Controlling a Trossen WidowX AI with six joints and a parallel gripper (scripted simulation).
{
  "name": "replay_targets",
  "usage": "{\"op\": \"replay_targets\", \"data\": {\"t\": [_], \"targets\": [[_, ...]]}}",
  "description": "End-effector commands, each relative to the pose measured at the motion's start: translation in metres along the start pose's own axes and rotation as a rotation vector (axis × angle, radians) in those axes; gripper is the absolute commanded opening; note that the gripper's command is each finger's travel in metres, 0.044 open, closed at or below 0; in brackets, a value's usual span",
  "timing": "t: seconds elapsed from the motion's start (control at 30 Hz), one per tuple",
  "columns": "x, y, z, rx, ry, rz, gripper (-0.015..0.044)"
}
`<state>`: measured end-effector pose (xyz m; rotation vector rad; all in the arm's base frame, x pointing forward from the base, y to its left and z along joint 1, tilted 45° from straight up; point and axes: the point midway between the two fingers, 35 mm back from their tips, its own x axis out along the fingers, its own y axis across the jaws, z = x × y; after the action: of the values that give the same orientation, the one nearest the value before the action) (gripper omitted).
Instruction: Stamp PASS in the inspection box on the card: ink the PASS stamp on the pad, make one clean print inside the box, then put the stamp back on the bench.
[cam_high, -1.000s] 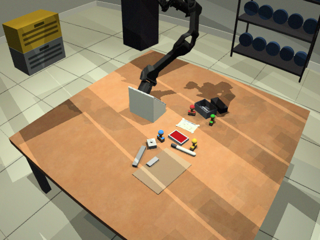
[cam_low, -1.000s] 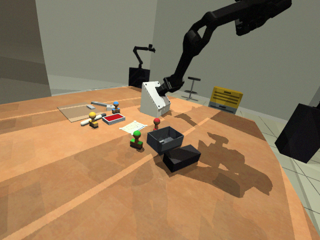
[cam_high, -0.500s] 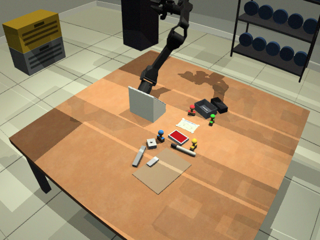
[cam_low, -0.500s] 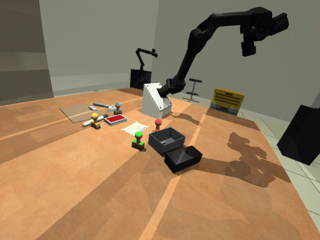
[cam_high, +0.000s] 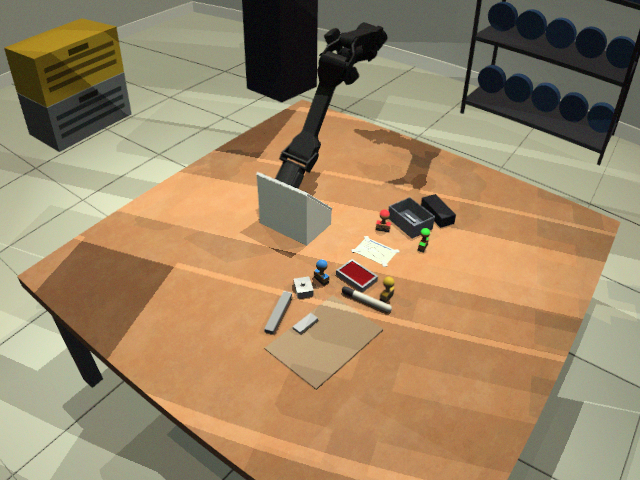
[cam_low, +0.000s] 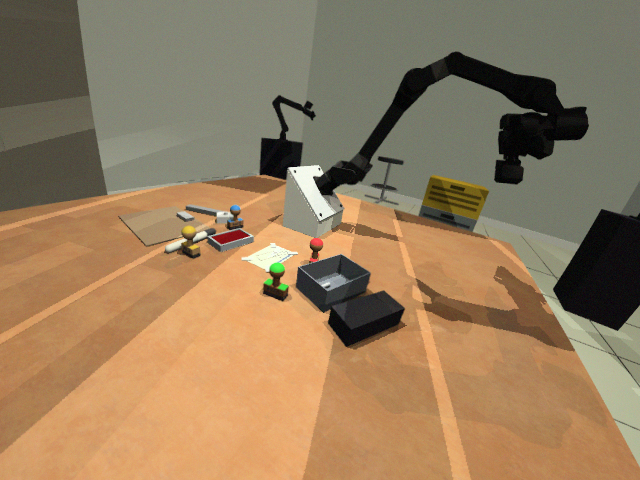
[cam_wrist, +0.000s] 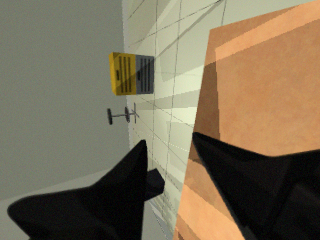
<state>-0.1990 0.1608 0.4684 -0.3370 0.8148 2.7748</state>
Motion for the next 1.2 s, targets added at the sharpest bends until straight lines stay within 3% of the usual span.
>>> {"op": "replay_targets", "data": {"t": [0.0, 0.3, 0.57, 0.83, 1.17], "targets": [[-0.006, -0.059, 0.008, 0.095, -0.034, -0.148, 0.0211], [-0.055, -0.175, 0.005, 0.316, -0.119, -0.425, 0.0211], [-0.144, -0.283, -0.033, 0.578, -0.226, -0.666, 0.0211], [-0.247, -0.344, -0.101, 0.841, -0.367, -0.861, 0.0211], [-0.369, -0.367, -0.238, 1.205, -0.574, -0.993, 0.0211]]}}
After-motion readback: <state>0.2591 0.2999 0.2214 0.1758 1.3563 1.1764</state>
